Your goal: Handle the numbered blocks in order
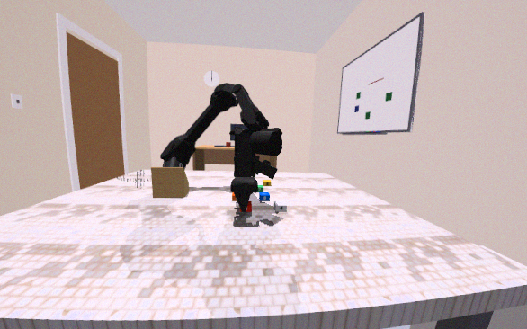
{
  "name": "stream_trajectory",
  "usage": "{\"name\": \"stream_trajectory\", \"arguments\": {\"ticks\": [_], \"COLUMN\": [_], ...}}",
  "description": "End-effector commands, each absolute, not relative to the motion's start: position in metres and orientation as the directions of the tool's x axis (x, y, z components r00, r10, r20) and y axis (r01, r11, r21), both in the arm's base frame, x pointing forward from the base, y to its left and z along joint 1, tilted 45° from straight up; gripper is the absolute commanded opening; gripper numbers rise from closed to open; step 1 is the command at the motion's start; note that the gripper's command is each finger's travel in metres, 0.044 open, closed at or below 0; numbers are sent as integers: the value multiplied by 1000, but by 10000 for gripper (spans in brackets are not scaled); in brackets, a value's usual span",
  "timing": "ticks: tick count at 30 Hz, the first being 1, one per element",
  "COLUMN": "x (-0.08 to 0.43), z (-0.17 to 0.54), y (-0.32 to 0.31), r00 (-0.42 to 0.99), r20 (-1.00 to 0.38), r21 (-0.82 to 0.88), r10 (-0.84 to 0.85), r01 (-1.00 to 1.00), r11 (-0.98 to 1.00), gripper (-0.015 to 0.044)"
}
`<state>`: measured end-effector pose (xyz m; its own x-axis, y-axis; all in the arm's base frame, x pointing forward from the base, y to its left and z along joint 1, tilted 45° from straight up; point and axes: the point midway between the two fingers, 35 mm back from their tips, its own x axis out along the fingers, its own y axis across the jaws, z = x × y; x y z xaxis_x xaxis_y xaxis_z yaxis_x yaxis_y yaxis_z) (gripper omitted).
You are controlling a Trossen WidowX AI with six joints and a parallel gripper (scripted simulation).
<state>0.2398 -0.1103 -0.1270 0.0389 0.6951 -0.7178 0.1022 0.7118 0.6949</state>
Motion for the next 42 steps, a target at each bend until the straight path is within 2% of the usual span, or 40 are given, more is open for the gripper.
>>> {"name": "stream_trajectory", "arguments": {"ticks": [1,33,42], "x": [239,239,239], "z": [-127,-127,-127], "y": [-109,-109,-109], "r00": [41,41,41], "r20": [-716,-716,-716], "r21": [697,697,697], "r10": [697,697,697], "r01": [106,106,106], "r11": [709,709,709], "gripper": [120,120,356]}}
